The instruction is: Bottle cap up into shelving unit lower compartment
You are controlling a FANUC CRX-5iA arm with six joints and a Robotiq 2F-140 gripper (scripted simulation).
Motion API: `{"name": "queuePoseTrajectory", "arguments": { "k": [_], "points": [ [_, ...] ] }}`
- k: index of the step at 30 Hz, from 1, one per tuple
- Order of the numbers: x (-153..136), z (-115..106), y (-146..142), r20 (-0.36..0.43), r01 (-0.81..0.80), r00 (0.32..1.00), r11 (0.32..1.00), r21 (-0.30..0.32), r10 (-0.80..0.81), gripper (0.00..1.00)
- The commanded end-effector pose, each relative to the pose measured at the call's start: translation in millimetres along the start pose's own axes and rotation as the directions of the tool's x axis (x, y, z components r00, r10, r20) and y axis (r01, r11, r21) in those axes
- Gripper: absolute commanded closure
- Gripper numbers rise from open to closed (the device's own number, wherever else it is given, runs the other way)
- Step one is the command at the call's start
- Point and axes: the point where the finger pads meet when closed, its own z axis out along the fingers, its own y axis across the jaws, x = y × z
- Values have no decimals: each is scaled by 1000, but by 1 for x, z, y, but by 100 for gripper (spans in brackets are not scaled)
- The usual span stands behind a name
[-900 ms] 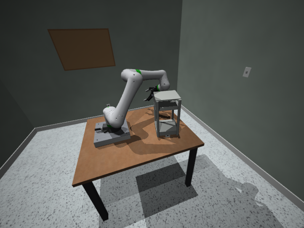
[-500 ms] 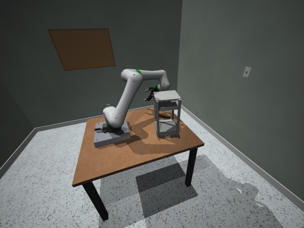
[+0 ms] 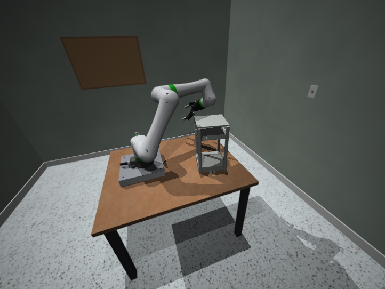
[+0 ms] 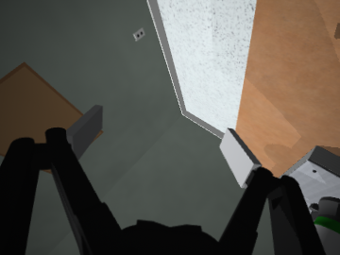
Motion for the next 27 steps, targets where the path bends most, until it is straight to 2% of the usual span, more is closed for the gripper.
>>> {"name": "queuePoseTrajectory", "arguments": {
  "k": [1,5,7,8,12,19,22,24,26,27],
  "points": [
    [-26,-22,-26,5,-3,1000,1000,1,3,0],
    [-56,-44,-48,4,-1,1000,1000,-4,1,0],
    [-56,-44,-48,4,-1,1000,1000,-4,1,0],
    [-79,-59,-61,2,0,1000,1000,-10,0,0],
    [-105,-74,-74,-2,2,1000,1000,-20,-2,0],
    [-100,-73,-70,-22,-7,1000,999,-32,6,0],
    [-75,-68,-45,-127,-53,991,994,-97,40,0],
    [-75,-68,-45,-127,-53,991,994,-97,40,0],
    [-52,-70,-19,-235,-93,971,982,-166,52,0],
    [-49,-71,-16,-248,-97,967,980,-175,52,0]
  ]
}}
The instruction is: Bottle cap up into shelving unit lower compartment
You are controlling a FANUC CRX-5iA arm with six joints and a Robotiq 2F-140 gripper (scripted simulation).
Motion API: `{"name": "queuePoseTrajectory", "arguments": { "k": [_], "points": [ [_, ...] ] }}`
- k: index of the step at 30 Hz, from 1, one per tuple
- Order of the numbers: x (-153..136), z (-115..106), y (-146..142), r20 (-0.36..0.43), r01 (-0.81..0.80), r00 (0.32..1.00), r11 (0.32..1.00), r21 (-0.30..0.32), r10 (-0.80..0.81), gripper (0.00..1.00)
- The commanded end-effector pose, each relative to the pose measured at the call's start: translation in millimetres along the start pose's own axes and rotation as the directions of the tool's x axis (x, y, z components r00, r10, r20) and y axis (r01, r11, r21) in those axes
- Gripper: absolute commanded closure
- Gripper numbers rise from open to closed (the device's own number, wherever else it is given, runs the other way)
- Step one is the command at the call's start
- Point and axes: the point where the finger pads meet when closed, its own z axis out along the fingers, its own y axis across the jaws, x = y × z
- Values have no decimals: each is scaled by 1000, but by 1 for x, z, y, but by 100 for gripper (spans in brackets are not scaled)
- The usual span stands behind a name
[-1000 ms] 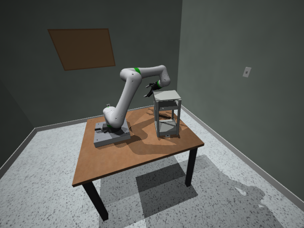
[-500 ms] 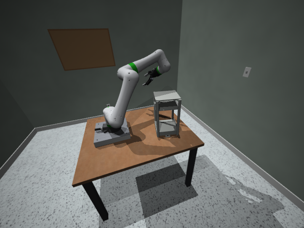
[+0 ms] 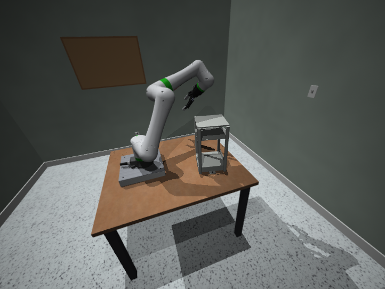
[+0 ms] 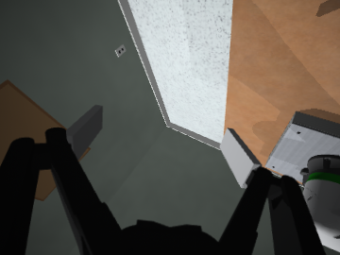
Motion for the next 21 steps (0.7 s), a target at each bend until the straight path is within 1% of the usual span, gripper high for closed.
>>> {"name": "queuePoseTrajectory", "arguments": {
  "k": [1,2,4,5,7,8,9,10,11,12,15,16,17,18,19,20,21],
  "points": [
    [22,6,22,-107,-30,994,998,-62,24,0],
    [34,5,36,-165,-44,986,994,-104,27,0],
    [37,5,39,-179,-47,984,992,-114,26,0],
    [49,1,53,-238,-60,971,986,-158,21,0],
    [51,0,56,-252,-63,967,984,-169,18,0],
    [61,-5,69,-308,-74,951,974,-213,5,0],
    [64,-7,73,-324,-77,946,971,-227,-1,0],
    [64,-7,73,-324,-77,946,971,-227,-1,0],
    [73,-15,85,-375,-86,927,959,-270,-22,0],
    [76,-17,88,-390,-89,920,955,-283,-30,0],
    [76,-17,88,-390,-89,920,955,-283,-30,0],
    [85,-29,100,-446,-100,893,936,-336,-65,0],
    [90,-38,107,-478,-106,874,923,-370,-91,0],
    [92,-41,110,-490,-108,866,917,-384,-103,0],
    [92,-41,110,-490,-108,866,917,-384,-103,0],
    [98,-52,116,-523,-115,841,899,-422,-137,0],
    [100,-58,119,-537,-119,829,890,-441,-155,0]
  ]
}}
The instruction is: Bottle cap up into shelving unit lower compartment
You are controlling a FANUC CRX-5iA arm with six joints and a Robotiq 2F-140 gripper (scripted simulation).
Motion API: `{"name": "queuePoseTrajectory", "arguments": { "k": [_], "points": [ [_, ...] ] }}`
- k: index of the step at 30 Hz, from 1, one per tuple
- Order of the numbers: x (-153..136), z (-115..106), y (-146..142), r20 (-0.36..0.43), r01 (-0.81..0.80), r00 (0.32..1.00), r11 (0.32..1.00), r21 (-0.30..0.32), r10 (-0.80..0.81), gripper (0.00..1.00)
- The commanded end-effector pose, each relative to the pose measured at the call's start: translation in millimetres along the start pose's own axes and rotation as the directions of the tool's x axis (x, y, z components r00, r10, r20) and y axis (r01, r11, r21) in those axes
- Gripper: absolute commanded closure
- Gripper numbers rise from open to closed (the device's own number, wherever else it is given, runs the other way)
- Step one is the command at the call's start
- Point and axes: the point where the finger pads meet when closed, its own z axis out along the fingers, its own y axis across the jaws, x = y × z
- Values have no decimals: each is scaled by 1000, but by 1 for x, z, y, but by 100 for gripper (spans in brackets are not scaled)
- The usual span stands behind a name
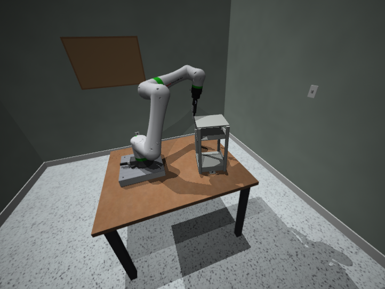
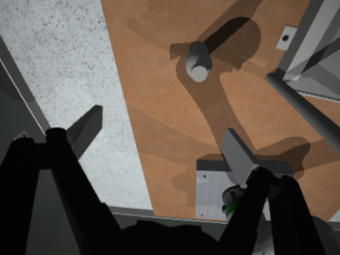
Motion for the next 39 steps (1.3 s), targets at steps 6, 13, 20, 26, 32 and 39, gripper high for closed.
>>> {"name": "queuePoseTrajectory", "arguments": {
  "k": [6,13,20,26,32,39],
  "points": [
    [29,-12,30,-170,39,983,991,-131,-61,0],
    [29,-12,30,-170,39,983,991,-131,-61,0],
    [29,-12,30,-170,39,983,991,-131,-61,0],
    [33,-12,36,-163,77,981,981,-177,-106,57],
    [47,-13,61,-98,223,957,910,-349,-272,57],
    [60,-22,84,35,378,907,772,-511,-420,57]
  ]
}}
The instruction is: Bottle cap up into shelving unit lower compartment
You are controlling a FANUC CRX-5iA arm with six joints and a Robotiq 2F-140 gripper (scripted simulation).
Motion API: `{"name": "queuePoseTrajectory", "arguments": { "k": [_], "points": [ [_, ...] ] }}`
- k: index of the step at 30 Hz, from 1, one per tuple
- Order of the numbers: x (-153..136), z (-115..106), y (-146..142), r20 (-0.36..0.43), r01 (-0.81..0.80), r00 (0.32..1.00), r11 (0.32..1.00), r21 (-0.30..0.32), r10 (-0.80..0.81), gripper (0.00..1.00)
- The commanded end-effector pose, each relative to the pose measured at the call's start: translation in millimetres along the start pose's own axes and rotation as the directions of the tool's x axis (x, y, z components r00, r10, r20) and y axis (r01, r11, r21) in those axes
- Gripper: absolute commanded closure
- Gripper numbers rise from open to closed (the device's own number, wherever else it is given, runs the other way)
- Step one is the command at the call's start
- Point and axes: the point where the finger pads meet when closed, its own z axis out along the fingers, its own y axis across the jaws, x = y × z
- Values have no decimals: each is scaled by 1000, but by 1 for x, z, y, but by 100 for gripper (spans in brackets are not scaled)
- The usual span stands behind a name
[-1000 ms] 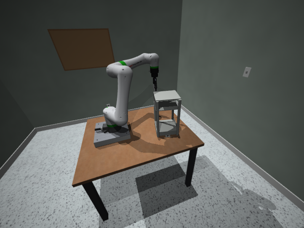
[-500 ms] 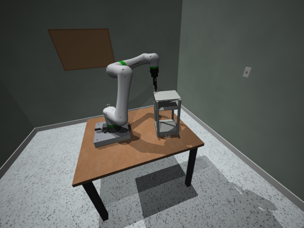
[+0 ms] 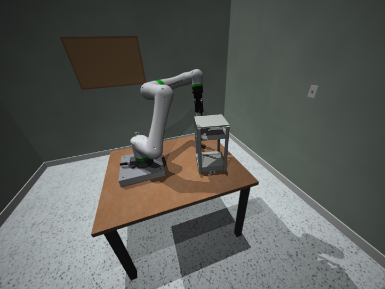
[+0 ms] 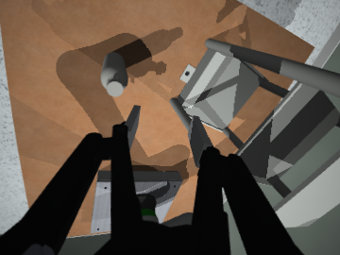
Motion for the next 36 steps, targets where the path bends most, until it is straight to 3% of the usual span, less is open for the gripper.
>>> {"name": "queuePoseTrajectory", "arguments": {
  "k": [1,3,5,6,11,19,22,23,29,36],
  "points": [
    [3,2,16,45,127,991,987,-101,-123,57],
    [4,1,23,74,184,982,972,-144,-175,57],
    [4,1,23,74,184,982,972,-144,-175,57],
    [5,-1,32,122,265,962,943,-199,-244,57],
    [7,-8,45,216,391,915,879,-272,-340,57],
    [8,-28,59,414,594,791,730,-338,-451,57],
    [8,-31,60,440,617,772,710,-341,-459,57],
    [7,-40,61,515,679,714,651,-340,-475,57],
    [5,-60,58,657,784,585,539,-308,-476,57],
    [-1,-88,43,811,882,401,420,-215,-426,57]
  ]
}}
